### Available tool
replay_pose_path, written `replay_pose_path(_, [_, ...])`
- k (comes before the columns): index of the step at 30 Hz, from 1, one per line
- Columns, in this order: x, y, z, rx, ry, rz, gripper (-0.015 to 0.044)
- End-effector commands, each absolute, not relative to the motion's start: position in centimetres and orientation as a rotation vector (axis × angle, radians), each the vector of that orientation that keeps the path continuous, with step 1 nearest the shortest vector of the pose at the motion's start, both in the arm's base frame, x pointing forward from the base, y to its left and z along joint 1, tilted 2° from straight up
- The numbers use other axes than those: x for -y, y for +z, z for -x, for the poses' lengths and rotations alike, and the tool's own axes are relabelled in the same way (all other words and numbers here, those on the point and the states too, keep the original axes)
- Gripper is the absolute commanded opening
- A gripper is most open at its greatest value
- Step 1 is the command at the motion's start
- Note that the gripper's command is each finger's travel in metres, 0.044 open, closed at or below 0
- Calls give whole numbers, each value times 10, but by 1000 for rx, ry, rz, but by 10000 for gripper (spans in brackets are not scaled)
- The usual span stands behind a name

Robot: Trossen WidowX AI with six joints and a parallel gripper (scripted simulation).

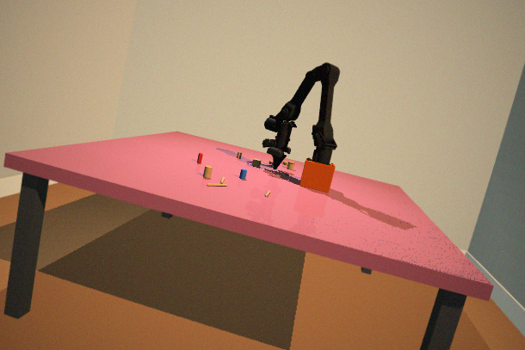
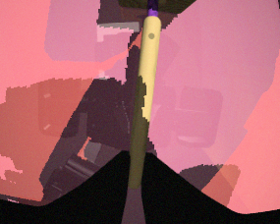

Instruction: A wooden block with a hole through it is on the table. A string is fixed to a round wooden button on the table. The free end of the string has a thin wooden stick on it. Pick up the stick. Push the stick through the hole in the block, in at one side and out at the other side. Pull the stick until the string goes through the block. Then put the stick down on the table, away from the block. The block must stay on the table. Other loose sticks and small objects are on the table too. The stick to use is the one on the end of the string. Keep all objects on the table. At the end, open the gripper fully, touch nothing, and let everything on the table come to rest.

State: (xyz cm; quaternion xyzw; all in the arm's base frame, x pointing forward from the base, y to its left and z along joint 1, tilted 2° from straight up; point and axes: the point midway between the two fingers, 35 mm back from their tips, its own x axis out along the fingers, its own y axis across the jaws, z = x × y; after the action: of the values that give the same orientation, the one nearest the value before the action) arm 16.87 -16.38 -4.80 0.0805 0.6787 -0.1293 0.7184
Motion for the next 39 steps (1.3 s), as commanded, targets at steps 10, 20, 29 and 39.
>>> replay_pose_path(10, [159,-49,-153,-1504,-287,-178,0])
replay_pose_path(20, [155,-50,-143,-1506,-288,-176,0])
replay_pose_path(29, [154,-52,-135,-1505,-283,-181,0])
replay_pose_path(39, [152,-61,-127,-1503,-274,-191,0])
